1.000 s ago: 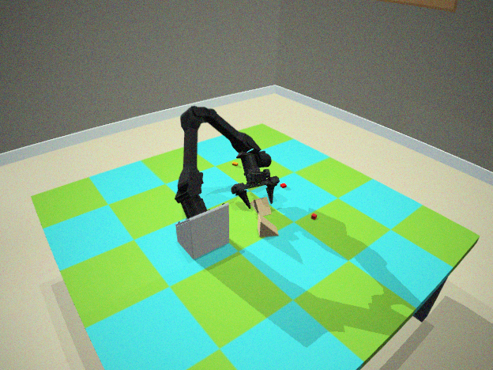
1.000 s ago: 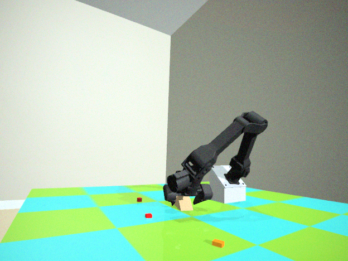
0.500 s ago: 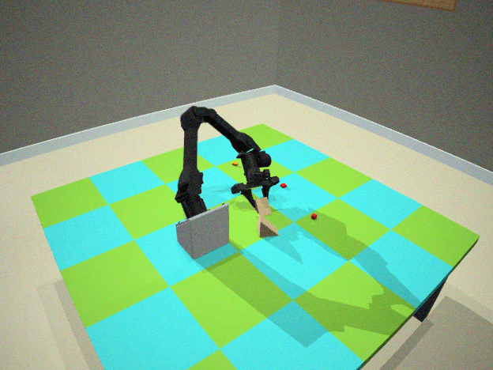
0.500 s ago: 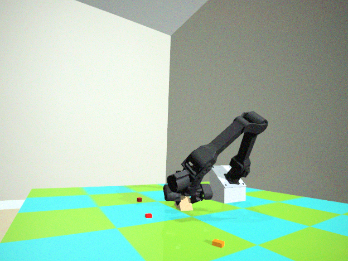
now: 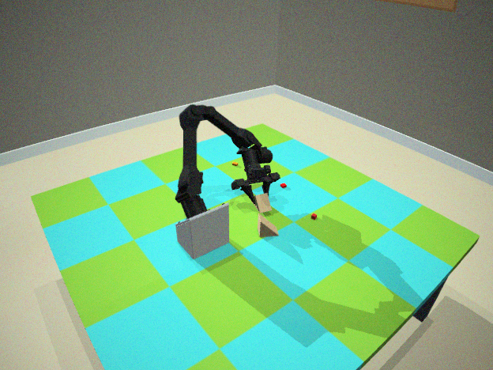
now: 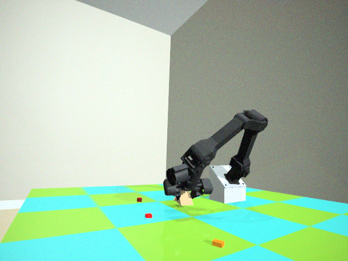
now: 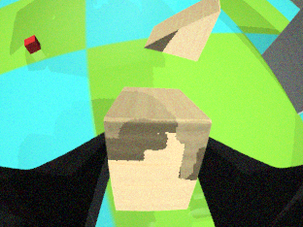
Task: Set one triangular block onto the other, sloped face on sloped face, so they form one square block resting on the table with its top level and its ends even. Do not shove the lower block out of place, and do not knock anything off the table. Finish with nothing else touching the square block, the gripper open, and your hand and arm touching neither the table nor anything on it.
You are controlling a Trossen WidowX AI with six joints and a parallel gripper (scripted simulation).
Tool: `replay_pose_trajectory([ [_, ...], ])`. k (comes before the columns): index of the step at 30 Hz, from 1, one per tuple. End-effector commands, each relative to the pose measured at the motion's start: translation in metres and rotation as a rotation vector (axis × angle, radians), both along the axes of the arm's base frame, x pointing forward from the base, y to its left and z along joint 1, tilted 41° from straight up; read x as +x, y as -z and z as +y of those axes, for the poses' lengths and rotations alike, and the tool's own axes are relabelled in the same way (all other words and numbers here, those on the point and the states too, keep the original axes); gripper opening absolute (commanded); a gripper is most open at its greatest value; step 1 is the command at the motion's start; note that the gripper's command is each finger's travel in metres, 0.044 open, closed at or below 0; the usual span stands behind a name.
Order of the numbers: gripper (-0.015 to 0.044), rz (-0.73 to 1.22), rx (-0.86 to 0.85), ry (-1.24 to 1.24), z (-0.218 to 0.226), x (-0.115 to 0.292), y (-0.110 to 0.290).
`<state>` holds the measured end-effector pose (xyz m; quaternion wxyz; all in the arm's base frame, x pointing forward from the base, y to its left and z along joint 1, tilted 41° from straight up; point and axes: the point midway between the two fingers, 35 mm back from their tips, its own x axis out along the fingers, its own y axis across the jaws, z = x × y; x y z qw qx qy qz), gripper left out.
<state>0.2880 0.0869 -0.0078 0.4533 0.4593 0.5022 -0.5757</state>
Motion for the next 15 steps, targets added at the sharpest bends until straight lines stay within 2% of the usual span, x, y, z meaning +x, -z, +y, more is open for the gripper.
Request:
replay_pose_trajectory([
  [1,0.0000,-0.015,-0.002,-0.003,-0.012,0.006,-0.016],
  [15,0.0000,-0.014,-0.006,-0.003,-0.052,0.006,-0.062],
])
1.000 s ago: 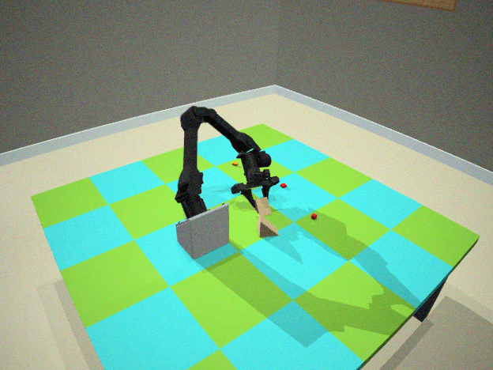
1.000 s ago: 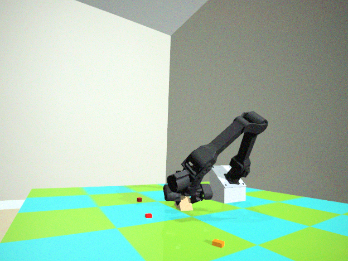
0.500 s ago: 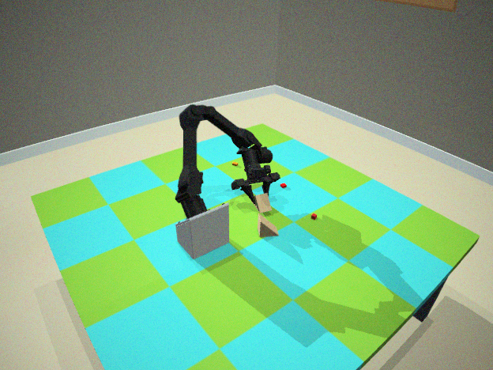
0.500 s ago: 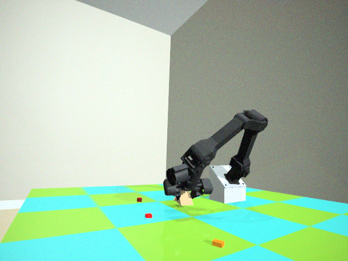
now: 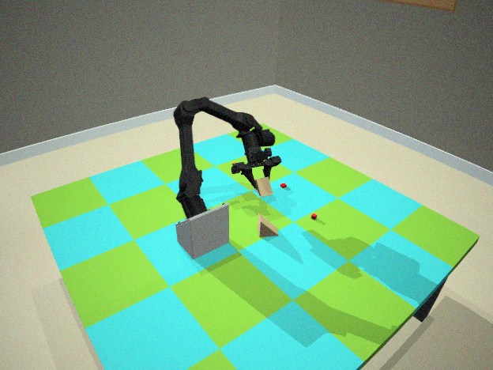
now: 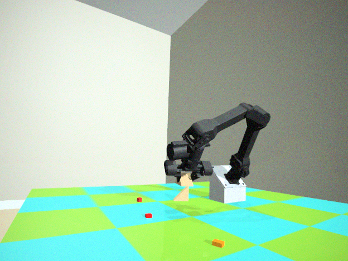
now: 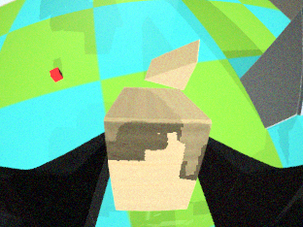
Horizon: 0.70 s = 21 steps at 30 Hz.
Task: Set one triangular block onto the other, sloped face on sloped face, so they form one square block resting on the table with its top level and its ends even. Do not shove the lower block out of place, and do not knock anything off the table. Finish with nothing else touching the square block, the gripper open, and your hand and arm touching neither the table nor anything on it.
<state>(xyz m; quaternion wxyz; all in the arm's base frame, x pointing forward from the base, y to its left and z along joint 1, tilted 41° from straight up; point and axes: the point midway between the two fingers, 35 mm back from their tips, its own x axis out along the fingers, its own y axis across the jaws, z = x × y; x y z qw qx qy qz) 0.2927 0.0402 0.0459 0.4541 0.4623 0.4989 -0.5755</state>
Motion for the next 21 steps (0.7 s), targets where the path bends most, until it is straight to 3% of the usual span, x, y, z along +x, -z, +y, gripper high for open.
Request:
replay_pose_trajectory([
  [1,0.0000,-0.006,-0.004,-0.008,-0.005,0.001,-0.008],
  [21,0.0000,0.019,0.315,-0.390,-0.010,-0.006,0.005],
])
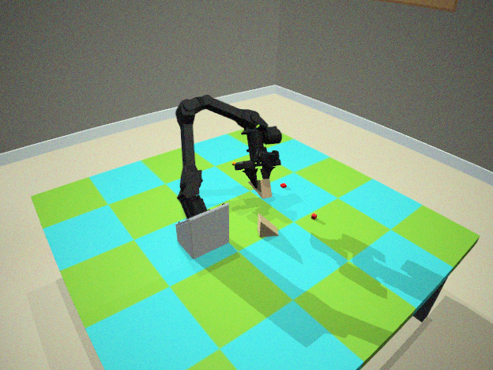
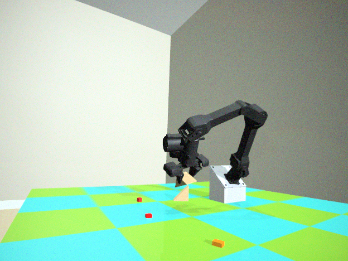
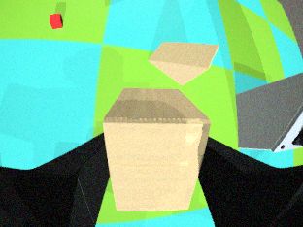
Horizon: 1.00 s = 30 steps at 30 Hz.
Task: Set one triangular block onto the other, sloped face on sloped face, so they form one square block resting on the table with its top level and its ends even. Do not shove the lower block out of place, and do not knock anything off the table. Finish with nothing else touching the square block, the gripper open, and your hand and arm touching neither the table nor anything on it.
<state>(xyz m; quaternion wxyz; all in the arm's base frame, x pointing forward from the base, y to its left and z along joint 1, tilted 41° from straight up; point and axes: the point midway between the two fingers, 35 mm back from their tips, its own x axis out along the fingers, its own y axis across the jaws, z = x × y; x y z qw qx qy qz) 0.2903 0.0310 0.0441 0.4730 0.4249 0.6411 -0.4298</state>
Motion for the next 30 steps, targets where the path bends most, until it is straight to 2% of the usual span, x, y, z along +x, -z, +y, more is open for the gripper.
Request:
replay_pose_trajectory([
  [1,0.0000,-0.003,0.076,-0.087,-0.001,-0.004,0.004],
  [15,0.0000,-0.124,0.348,-0.393,-0.007,-0.005,0.006],
  [30,0.0000,-0.383,0.582,-0.697,-0.014,-0.002,0.002],
])
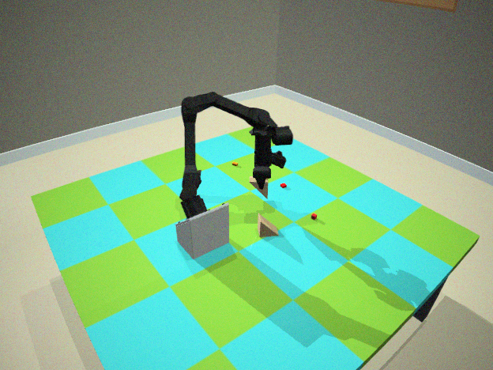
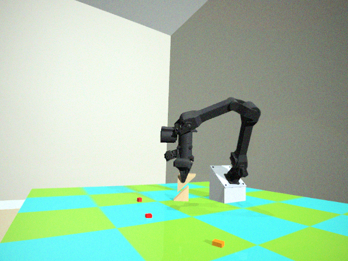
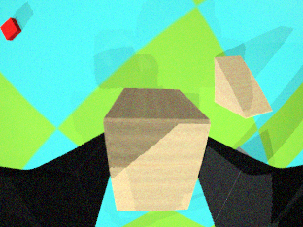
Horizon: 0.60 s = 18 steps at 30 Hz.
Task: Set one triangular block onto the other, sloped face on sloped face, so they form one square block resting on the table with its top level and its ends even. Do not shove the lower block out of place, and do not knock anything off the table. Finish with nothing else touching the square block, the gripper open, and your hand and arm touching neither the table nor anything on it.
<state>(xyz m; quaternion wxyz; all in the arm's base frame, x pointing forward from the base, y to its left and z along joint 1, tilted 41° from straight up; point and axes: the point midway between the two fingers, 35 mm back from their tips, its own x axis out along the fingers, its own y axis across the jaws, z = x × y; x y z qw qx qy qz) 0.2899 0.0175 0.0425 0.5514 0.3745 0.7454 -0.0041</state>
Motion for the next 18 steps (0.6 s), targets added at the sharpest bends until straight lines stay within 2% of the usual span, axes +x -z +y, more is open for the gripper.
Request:
replay_pose_trajectory([
  [1,0.0000,-0.070,0.067,-0.062,-0.002,-0.001,0.000],
  [5,0.0000,-0.145,0.119,-0.114,-0.004,0.000,-0.001],
  [10,0.0000,-0.149,0.121,-0.116,-0.005,0.000,-0.001],
  [18,0.0000,-0.150,0.108,-0.114,-0.037,0.010,0.009],
])
